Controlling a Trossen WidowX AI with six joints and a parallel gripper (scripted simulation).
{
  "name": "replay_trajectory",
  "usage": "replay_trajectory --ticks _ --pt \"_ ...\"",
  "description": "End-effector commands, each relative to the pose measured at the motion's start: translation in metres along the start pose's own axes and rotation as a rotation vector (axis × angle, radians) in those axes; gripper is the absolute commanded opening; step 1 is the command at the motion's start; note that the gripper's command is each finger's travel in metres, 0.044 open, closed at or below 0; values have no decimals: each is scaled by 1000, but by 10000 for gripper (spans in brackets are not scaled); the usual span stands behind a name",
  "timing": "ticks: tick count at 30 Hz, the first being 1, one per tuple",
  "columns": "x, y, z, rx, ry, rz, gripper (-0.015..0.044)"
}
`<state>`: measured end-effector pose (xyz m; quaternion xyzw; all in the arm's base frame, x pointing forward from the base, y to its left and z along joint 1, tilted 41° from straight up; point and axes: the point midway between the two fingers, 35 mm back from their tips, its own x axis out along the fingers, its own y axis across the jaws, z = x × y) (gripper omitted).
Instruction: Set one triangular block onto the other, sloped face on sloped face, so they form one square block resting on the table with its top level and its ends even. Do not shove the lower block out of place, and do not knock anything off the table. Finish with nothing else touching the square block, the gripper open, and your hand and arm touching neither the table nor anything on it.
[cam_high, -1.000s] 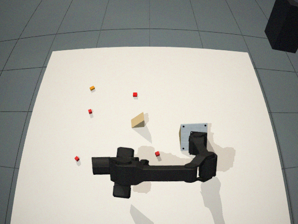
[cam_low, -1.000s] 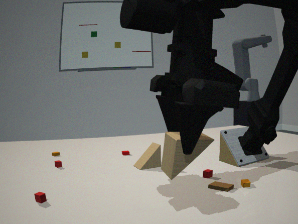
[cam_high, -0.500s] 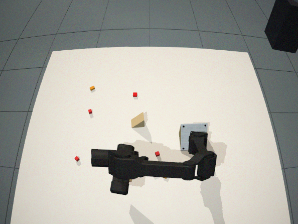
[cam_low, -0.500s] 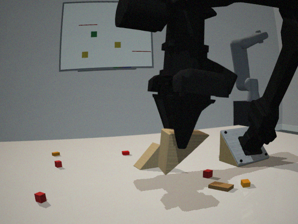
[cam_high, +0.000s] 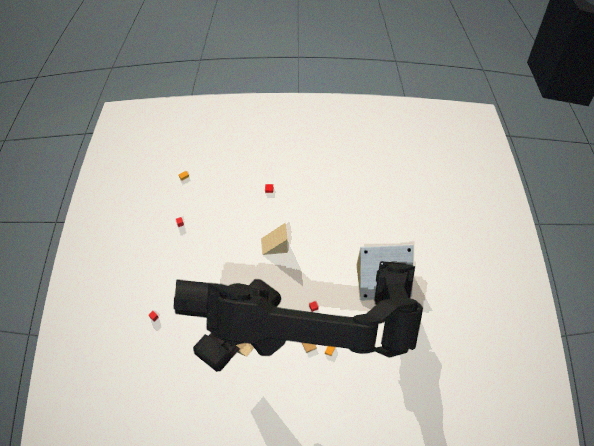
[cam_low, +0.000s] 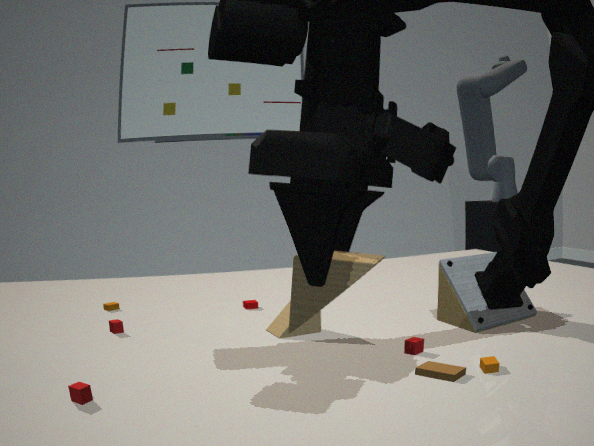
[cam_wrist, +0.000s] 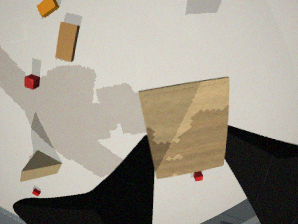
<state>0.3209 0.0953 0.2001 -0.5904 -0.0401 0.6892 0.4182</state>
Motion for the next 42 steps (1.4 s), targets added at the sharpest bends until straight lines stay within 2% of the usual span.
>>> replay_trajectory --ticks 1,42 --pt "0 2 -7 116 3 6 0" --pt "-9 44 -66 1538 39 30 0"
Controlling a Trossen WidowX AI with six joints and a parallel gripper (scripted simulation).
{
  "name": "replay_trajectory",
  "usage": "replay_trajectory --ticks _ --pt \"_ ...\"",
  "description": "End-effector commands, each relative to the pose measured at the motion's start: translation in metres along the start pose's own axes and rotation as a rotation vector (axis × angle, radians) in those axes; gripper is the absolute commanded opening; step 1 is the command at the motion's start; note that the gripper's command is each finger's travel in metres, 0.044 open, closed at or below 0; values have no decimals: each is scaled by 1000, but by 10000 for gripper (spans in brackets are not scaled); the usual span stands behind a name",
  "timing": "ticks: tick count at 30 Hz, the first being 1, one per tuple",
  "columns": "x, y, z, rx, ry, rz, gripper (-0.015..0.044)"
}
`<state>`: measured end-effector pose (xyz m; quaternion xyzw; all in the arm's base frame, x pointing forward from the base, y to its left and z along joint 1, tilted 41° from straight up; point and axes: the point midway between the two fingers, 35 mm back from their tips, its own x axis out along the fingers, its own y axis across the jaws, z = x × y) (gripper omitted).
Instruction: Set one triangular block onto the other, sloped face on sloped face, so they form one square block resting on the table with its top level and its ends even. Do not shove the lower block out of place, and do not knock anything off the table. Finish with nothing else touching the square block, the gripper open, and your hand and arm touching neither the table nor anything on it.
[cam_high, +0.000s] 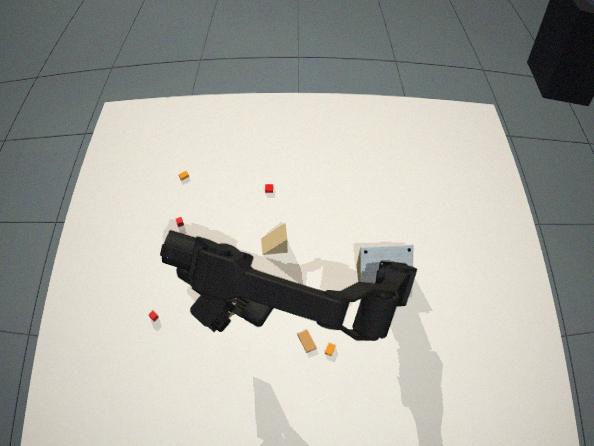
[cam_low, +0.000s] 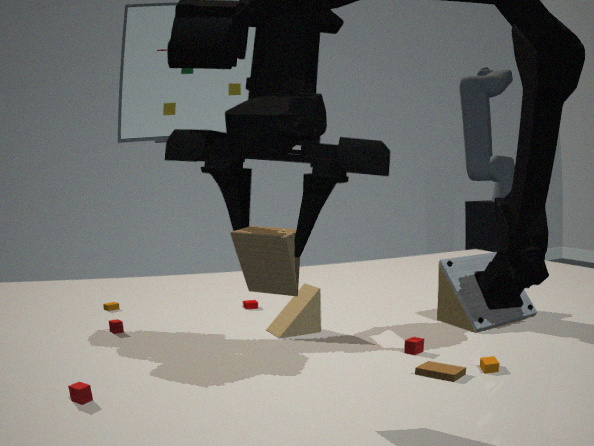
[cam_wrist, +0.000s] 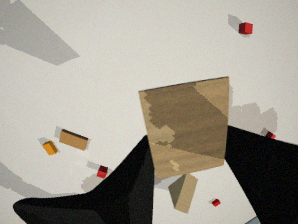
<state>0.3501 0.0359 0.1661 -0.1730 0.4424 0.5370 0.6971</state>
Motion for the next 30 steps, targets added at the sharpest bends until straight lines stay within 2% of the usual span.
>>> replay_trajectory --ticks 1,30 --pt "0 -6 -4 116 6 0 0" --pt "-6 -39 -46 1125 23 -1 0"
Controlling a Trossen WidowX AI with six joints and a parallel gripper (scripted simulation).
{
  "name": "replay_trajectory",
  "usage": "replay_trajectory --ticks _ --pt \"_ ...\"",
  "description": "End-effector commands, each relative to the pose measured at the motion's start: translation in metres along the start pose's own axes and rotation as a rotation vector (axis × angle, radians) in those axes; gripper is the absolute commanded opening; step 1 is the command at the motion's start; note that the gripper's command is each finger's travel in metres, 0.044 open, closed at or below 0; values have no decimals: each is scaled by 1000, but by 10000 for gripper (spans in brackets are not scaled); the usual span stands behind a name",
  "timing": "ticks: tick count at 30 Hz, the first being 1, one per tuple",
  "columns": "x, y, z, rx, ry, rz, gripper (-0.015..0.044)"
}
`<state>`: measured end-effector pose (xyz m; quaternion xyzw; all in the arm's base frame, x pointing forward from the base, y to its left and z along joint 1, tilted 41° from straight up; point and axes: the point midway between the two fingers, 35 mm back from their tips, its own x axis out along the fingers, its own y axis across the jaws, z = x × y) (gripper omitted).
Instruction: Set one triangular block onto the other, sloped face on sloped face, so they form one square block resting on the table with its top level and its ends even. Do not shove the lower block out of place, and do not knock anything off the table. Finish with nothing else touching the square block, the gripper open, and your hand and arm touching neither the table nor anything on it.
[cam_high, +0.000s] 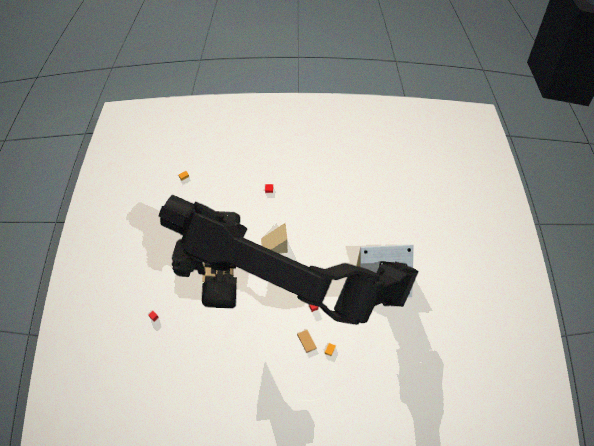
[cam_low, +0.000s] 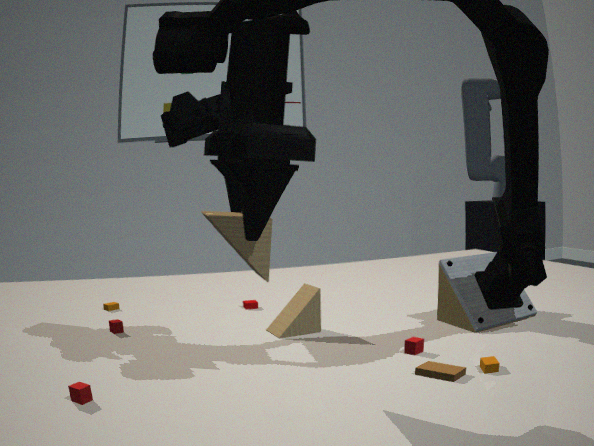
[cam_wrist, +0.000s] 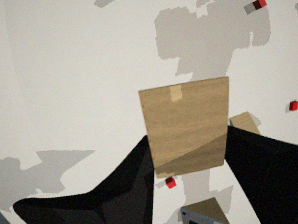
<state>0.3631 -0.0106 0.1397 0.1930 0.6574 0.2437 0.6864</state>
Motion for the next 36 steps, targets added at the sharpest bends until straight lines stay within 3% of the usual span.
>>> replay_trajectory --ticks 1,36 --pt "0 -7 2 116 4 -3 0" --pt "-6 -73 -3 1331 25 -10 0"
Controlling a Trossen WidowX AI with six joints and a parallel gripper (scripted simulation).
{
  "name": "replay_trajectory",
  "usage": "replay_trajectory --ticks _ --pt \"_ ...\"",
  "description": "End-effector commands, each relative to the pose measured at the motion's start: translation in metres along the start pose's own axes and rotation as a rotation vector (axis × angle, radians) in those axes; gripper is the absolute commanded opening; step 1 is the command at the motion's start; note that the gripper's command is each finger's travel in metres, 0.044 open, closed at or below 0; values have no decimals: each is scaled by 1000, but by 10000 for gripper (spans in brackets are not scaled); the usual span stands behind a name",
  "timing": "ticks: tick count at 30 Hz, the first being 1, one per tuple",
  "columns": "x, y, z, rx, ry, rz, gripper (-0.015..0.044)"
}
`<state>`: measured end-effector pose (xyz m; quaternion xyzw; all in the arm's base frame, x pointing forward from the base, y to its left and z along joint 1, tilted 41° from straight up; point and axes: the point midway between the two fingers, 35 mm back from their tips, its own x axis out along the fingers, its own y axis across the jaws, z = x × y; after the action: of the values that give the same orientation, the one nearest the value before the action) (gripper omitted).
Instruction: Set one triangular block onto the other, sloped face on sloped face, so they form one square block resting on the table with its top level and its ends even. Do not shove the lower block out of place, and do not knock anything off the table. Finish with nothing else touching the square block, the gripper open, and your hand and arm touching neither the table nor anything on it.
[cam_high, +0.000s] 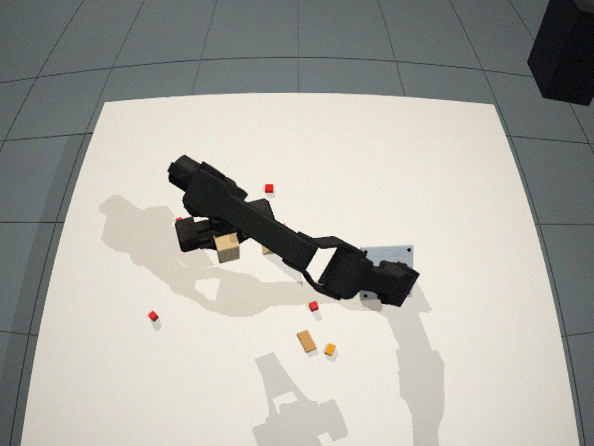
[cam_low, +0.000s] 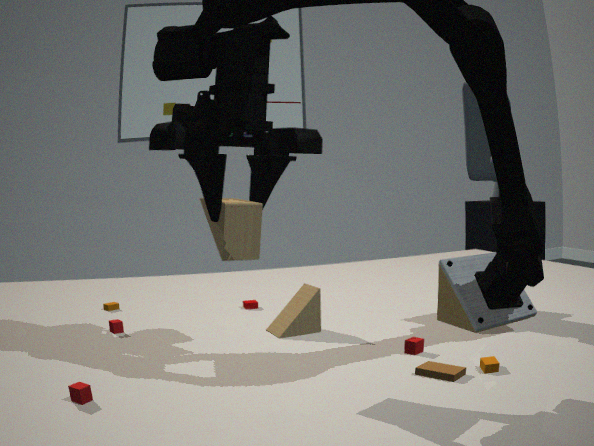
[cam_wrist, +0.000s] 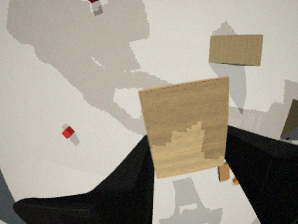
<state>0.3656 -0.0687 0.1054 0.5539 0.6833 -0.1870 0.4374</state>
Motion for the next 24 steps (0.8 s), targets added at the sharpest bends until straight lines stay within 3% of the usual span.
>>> replay_trajectory --ticks 1,24 --pt "0 -3 7 116 1 -5 0" --pt "-3 -27 41 911 19 -22 0"
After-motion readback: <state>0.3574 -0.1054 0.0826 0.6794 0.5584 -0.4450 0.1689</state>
